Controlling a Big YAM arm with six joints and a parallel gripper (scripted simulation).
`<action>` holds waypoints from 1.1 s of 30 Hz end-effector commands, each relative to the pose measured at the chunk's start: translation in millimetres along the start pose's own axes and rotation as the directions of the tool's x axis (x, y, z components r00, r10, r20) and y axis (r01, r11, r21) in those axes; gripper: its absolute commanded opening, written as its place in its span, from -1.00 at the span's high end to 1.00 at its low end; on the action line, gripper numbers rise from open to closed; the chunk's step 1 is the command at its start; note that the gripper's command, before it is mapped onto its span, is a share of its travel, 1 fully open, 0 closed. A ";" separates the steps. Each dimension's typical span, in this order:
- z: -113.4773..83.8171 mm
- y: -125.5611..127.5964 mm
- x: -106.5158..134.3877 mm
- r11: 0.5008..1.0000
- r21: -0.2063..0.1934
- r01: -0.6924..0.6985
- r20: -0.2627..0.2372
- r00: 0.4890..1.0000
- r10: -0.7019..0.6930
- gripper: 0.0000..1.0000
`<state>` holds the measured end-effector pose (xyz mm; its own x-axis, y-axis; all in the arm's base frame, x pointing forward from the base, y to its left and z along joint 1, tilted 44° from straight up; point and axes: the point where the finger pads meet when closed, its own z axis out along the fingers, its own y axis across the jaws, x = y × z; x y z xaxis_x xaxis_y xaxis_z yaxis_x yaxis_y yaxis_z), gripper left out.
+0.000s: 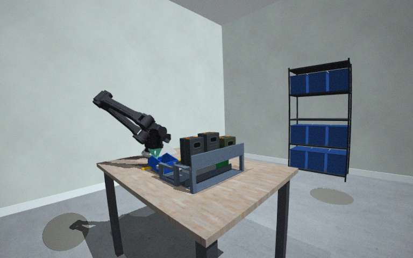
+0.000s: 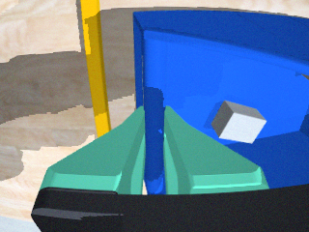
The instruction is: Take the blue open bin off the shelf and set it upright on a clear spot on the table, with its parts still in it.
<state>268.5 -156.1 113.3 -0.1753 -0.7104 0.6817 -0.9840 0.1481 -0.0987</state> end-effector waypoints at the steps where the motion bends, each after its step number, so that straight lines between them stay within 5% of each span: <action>1: -11.4 -2.0 -0.8 0.999 0.034 -0.007 0.002 1.000 0.007 1.00; 7: -20.3 -15.9 6.8 0.997 0.063 -0.035 0.004 0.999 0.034 1.00; 14: -12.1 0.3 0.0 0.999 0.036 -0.009 0.002 1.000 0.009 1.00; 33: -14.2 -2.0 1.8 0.999 0.041 -0.014 0.002 1.000 0.014 1.00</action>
<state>263.2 -155.2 113.3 -0.1776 -0.7100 0.6815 -0.9837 0.1481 -0.1021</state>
